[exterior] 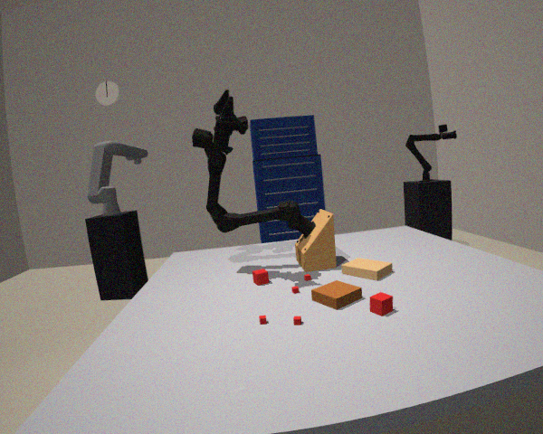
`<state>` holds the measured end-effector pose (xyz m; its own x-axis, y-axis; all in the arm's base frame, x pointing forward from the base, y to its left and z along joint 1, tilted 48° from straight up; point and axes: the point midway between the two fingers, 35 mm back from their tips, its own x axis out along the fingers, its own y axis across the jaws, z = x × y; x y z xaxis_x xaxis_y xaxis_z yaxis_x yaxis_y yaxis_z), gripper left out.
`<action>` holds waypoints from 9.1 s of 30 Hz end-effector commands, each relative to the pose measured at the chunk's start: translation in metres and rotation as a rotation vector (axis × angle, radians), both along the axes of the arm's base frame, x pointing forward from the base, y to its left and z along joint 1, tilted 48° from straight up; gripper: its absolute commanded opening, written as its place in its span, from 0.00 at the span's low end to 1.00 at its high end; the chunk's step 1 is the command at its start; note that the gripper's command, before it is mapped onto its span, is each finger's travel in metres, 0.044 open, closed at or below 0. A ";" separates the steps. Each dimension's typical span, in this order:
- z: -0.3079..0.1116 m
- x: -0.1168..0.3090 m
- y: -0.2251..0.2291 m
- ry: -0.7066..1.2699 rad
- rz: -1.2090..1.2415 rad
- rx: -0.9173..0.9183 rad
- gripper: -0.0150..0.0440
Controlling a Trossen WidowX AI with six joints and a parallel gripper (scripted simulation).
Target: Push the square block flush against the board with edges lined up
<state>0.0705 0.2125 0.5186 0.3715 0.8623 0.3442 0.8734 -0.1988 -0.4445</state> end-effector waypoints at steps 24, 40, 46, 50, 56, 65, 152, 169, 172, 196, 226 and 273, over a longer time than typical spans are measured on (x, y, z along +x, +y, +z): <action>-0.057 0.090 0.057 0.619 -0.185 0.008 0.25; -0.114 0.170 0.069 1.055 -0.428 0.171 0.25; -0.139 0.200 0.067 1.199 -0.535 0.267 0.25; -0.157 0.220 0.063 1.285 -0.612 0.340 0.25; -0.181 0.247 0.055 1.404 -0.720 0.475 0.25; -0.214 0.283 0.038 1.545 -0.878 0.719 0.25; -0.511 0.407 -0.262 0.392 -1.352 2.922 0.25; -0.522 0.401 -0.254 0.393 -1.353 2.923 0.25; -0.523 0.400 -0.252 0.393 -1.353 2.923 0.25; -0.538 0.391 -0.241 0.395 -1.354 2.924 0.25; -0.518 0.408 -0.256 0.393 -1.352 2.924 0.25; -0.518 0.398 -0.183 0.971 -2.011 1.993 0.25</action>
<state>0.4711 0.0247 0.0085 0.1305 -0.7358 -0.6645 0.2749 0.6708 -0.6888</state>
